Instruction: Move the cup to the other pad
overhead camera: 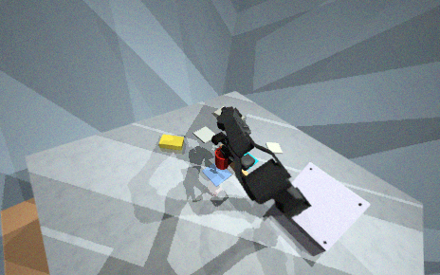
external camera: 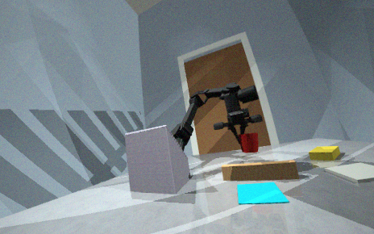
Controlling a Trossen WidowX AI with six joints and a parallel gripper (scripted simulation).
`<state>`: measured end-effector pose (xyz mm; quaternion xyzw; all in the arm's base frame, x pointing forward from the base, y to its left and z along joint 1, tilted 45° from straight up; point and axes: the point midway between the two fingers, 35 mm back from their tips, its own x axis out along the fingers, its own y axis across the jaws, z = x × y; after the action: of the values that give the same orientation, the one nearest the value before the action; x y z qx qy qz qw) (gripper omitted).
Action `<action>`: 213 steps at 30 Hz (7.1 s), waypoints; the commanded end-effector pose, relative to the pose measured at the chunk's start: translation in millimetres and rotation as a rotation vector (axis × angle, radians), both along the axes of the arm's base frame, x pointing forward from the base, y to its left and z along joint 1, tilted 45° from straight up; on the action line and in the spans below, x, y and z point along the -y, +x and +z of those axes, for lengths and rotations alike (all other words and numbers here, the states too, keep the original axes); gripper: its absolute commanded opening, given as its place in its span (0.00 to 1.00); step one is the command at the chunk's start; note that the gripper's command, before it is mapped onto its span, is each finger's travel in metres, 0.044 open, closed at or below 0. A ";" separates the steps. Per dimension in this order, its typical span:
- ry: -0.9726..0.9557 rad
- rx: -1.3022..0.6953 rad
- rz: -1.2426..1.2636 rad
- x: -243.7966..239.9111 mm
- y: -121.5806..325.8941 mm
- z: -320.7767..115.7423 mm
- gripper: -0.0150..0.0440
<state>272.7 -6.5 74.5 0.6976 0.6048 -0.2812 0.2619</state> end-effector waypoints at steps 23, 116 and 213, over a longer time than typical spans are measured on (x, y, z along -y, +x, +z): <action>-0.009 0.004 0.002 27.1 -5.7 -25.5 0.25; -0.016 0.007 0.003 89.5 -26.4 -160.5 0.25; -0.011 0.002 -0.005 144.7 -42.6 -90.3 1.00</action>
<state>230.1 -151.7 -15.2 0.6978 0.6011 -0.2845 0.2663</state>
